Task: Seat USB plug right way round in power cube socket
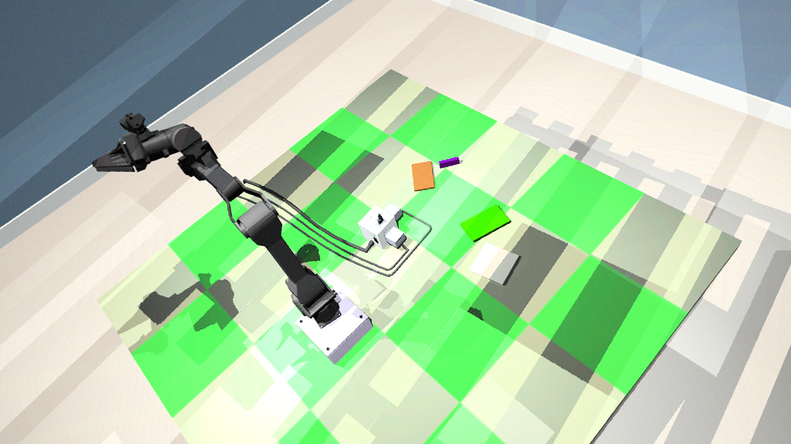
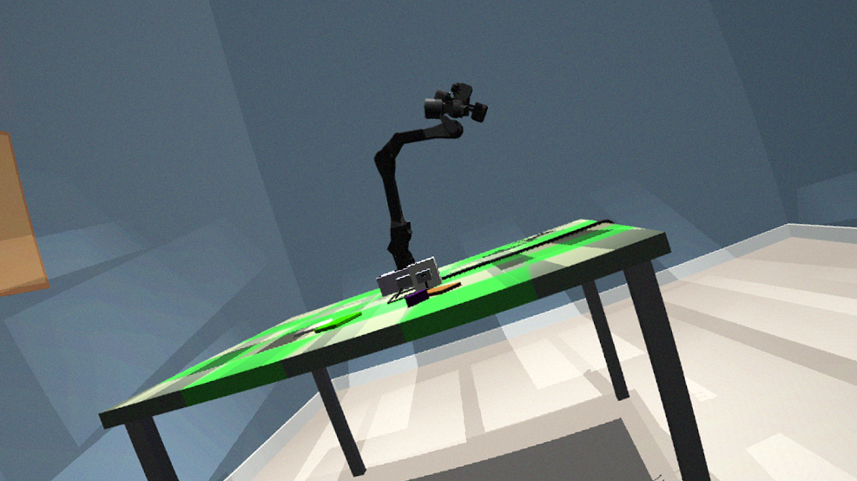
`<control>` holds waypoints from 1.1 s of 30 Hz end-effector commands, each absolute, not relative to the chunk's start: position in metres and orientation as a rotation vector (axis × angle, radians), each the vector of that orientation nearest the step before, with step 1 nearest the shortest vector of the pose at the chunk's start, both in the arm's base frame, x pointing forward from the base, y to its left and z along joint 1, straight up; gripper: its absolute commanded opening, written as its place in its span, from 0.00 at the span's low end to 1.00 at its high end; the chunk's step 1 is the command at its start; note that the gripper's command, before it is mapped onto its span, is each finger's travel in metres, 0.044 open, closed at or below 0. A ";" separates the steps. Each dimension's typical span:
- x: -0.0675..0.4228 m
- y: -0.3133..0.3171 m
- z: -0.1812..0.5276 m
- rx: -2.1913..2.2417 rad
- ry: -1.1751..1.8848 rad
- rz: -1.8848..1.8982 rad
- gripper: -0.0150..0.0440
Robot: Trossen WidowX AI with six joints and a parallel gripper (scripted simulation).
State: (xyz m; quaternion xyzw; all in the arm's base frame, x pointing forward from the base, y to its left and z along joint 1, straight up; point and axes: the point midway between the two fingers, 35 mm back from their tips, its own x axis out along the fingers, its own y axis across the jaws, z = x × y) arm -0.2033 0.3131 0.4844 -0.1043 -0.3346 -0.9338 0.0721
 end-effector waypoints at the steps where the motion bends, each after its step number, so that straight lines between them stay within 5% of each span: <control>1: -0.201 0.317 0.485 -0.329 -1.030 -2.807 0.98; 10: -0.072 0.436 0.451 -0.995 -1.843 -2.774 1.00; 19: 0.064 0.479 0.374 -1.698 -2.557 -2.331 1.00; 26: 0.169 0.456 0.297 -2.262 -3.025 -1.645 1.00; 33: 0.250 0.382 0.215 -2.682 -3.350 -0.566 1.00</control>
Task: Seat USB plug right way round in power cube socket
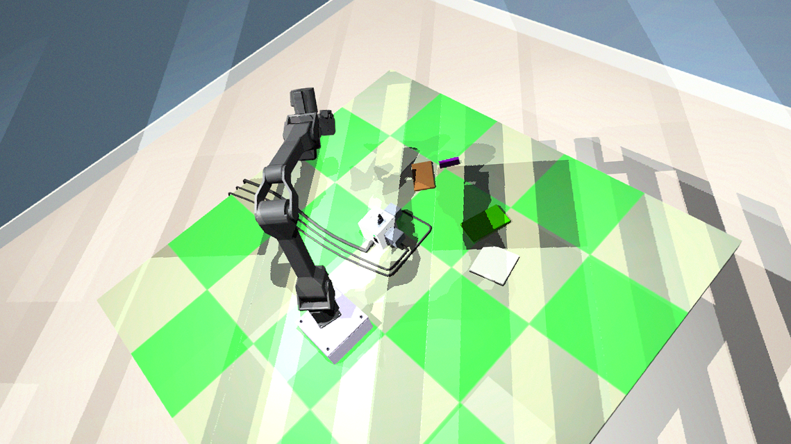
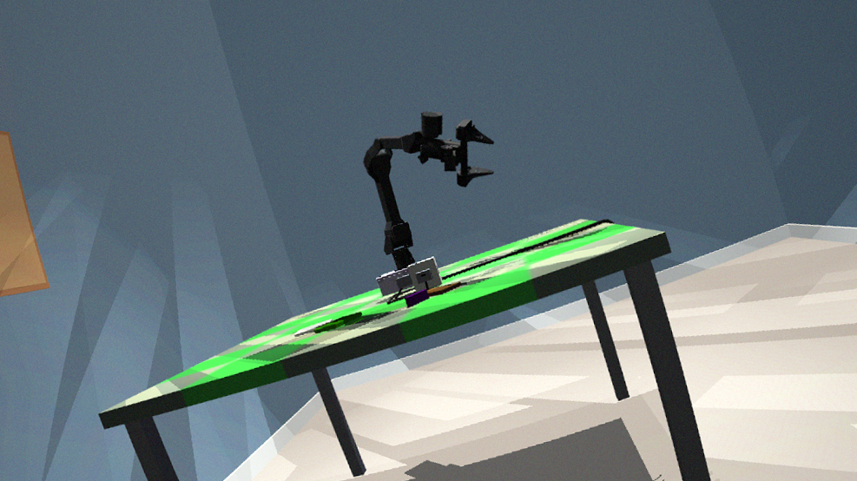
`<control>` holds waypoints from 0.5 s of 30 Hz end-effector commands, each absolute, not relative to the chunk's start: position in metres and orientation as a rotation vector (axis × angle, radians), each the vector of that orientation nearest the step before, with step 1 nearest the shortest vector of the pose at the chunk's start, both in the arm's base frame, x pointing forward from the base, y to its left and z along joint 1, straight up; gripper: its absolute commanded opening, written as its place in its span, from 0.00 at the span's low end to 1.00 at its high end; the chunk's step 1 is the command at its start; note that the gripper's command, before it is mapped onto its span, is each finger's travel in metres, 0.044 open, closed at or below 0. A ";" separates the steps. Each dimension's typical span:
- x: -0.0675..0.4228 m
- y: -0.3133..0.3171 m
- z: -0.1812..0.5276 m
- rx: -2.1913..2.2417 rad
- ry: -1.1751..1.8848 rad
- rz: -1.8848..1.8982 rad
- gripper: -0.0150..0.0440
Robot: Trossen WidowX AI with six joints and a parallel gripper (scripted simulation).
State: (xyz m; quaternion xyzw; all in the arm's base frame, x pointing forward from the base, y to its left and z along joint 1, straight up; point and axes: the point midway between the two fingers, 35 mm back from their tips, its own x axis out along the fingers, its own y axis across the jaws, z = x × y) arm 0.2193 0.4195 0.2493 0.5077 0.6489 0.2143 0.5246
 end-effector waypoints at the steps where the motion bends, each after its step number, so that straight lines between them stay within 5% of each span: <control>1: 0.258 0.367 0.204 1.207 1.500 0.170 1.00; 15: 0.269 0.146 0.116 0.944 1.351 -0.899 1.00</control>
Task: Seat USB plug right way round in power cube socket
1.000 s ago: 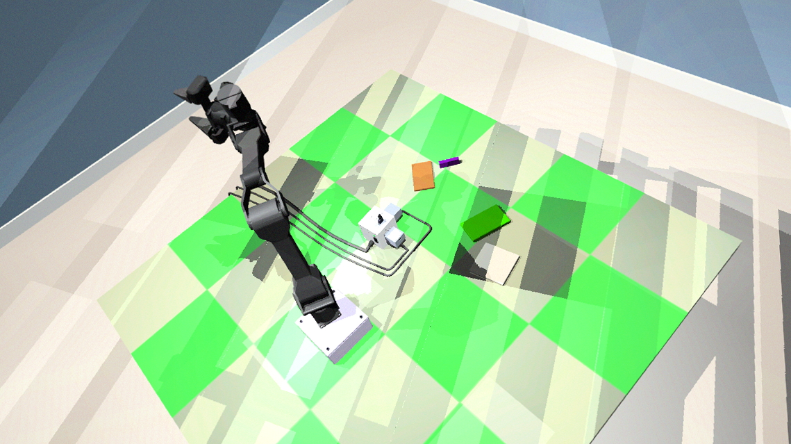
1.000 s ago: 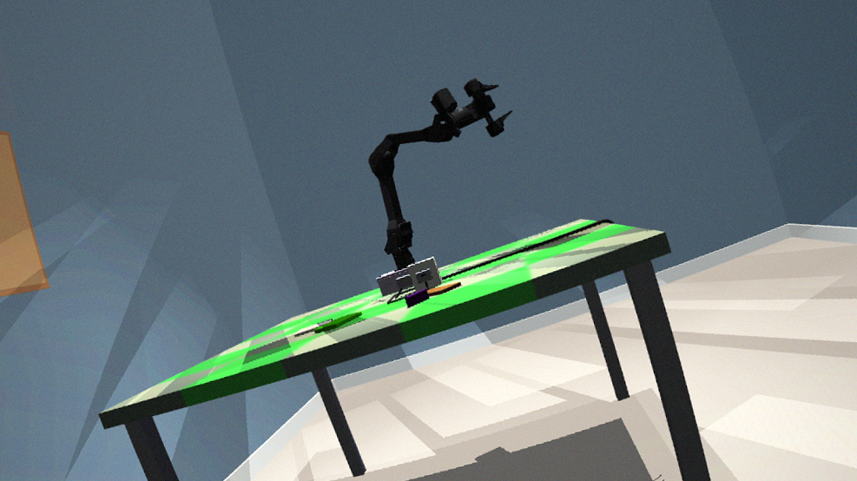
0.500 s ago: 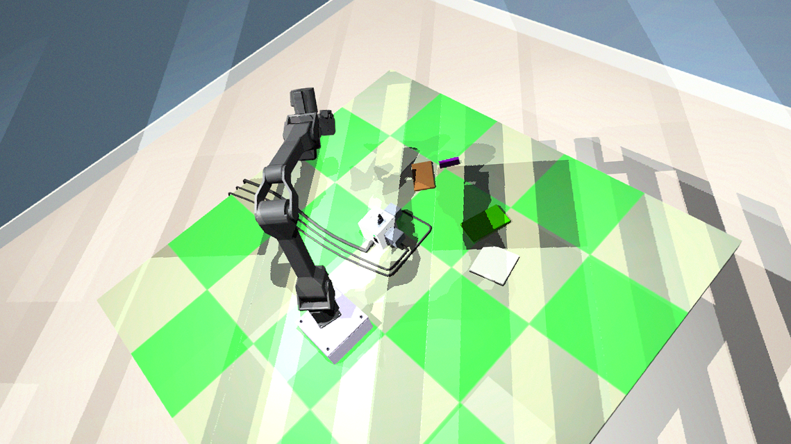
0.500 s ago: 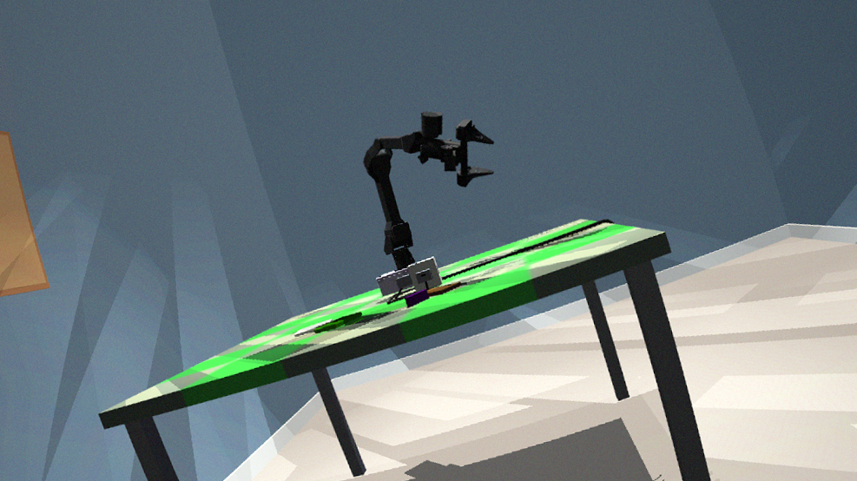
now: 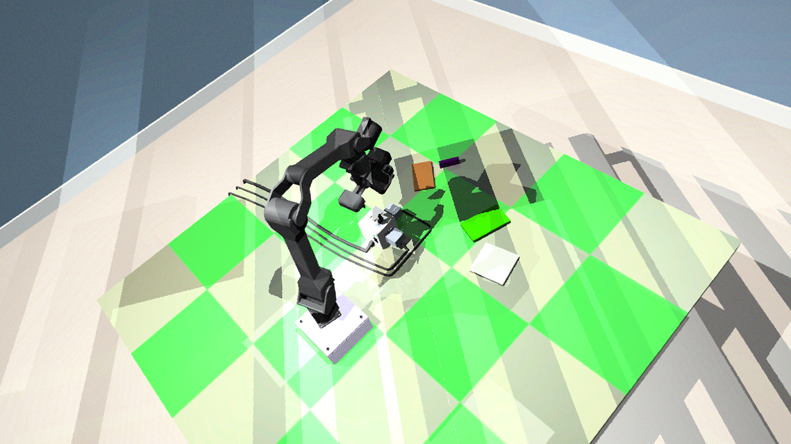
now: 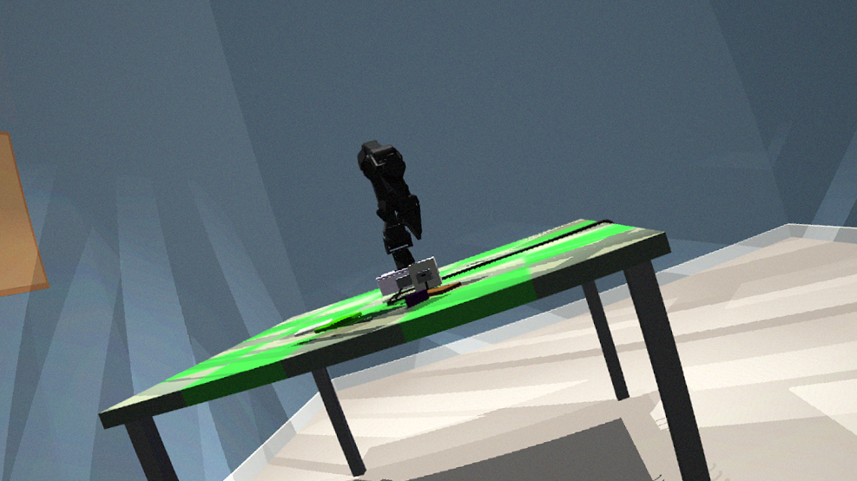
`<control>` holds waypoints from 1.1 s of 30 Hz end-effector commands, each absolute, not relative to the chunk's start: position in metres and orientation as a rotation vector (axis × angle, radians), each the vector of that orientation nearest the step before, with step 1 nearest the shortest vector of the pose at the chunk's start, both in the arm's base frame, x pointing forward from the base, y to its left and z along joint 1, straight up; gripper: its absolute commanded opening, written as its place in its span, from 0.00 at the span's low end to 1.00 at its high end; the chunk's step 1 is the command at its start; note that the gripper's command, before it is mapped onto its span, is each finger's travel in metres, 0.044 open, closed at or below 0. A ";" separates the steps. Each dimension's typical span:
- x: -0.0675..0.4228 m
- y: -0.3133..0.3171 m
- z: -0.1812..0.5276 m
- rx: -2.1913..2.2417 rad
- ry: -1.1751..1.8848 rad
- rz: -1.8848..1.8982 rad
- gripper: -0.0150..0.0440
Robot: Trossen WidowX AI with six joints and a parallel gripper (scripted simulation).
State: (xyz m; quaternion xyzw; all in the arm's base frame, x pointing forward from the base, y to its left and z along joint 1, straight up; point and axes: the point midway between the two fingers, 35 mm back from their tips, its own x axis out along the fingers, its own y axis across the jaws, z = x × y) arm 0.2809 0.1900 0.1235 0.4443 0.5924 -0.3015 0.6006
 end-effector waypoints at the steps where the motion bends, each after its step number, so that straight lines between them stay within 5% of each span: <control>1: 0.269 0.146 0.116 0.944 1.351 -0.900 1.00; 33: 0.269 0.143 0.094 0.943 1.350 -0.900 1.00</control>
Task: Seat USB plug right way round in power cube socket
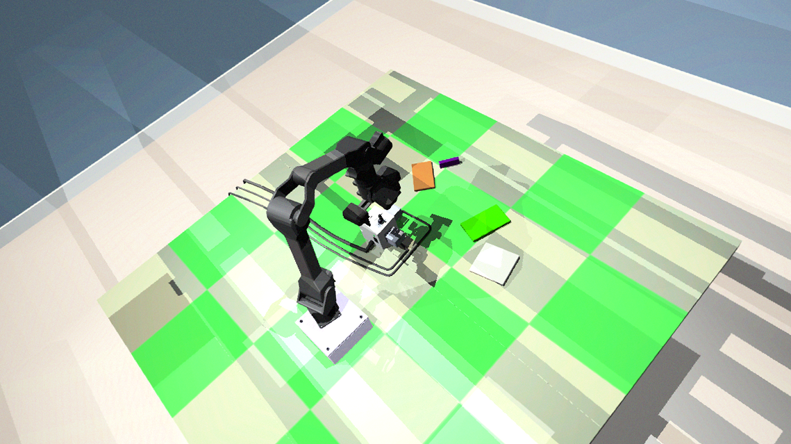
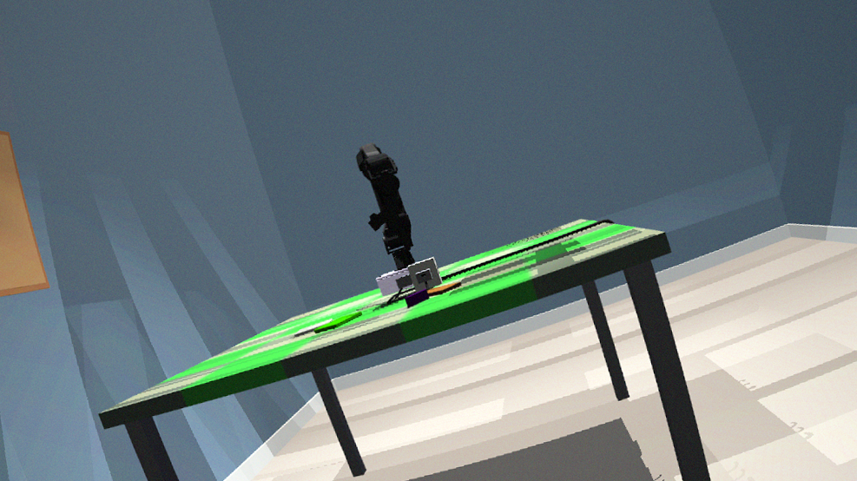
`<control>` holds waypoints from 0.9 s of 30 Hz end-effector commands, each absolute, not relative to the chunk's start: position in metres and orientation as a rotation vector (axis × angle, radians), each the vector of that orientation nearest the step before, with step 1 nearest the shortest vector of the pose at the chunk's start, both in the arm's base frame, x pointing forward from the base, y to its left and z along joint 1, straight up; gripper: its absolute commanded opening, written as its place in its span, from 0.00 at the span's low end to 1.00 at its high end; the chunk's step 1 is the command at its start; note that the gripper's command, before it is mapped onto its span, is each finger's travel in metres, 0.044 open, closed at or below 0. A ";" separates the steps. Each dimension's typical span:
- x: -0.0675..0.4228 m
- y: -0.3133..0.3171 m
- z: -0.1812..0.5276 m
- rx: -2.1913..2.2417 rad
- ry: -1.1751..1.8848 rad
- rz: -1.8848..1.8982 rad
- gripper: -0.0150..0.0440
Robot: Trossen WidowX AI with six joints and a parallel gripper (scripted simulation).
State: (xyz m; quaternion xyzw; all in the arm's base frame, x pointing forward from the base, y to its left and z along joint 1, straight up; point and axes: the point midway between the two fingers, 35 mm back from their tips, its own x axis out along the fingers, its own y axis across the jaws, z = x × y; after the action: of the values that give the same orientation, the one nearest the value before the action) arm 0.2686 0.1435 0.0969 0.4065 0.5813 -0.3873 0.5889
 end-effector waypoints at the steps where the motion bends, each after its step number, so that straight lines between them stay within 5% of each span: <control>1: 0.269 0.143 0.093 0.943 1.350 -0.900 1.00; 10: 0.269 0.143 0.086 0.943 1.350 -0.900 1.00; 27: 0.269 0.143 0.087 0.946 1.354 -0.903 0.28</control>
State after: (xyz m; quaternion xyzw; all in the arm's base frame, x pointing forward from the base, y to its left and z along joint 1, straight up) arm 0.2686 0.1434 0.0871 0.4060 0.5816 -0.3877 0.5887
